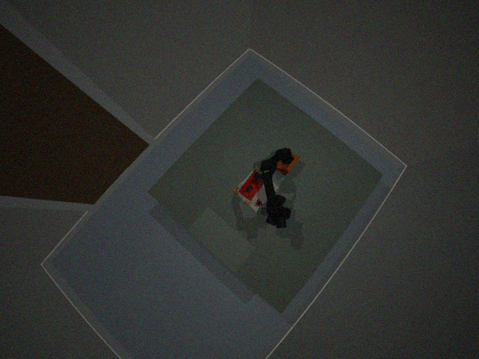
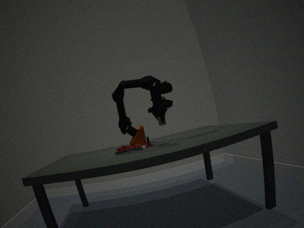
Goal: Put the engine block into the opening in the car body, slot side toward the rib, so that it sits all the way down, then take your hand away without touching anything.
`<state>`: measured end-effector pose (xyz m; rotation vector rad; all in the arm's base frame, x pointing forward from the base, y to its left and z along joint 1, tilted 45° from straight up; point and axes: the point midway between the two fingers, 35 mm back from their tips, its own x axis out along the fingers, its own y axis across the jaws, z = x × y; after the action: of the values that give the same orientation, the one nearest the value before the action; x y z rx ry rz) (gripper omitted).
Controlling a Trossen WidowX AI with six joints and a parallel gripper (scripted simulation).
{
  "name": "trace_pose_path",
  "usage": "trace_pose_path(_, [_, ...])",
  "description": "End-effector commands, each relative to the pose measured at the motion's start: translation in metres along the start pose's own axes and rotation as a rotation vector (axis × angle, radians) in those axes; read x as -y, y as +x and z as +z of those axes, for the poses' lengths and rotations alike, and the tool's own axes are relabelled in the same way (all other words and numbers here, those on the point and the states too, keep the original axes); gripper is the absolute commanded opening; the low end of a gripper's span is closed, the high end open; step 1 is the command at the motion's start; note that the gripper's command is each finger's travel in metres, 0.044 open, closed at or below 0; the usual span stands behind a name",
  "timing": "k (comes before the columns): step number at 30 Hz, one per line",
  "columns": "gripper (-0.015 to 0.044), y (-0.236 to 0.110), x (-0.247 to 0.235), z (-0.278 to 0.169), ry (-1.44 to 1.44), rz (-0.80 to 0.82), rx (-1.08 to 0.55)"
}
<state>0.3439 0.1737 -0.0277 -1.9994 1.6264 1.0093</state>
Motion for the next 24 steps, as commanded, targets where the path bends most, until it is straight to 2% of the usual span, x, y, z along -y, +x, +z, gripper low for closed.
trace_pose_path(1, [0.0000, 0.001, 0.000, 0.000, -0.132, -0.001, -0.003])
trace_pose_path(11, [0.0000, 0.012, 0.000, 0.000, -0.318, 0.000, -0.004])
trace_pose_path(24, [0.0000, 0.037, 0.000, 0.000, -0.323, 0.000, -0.005])
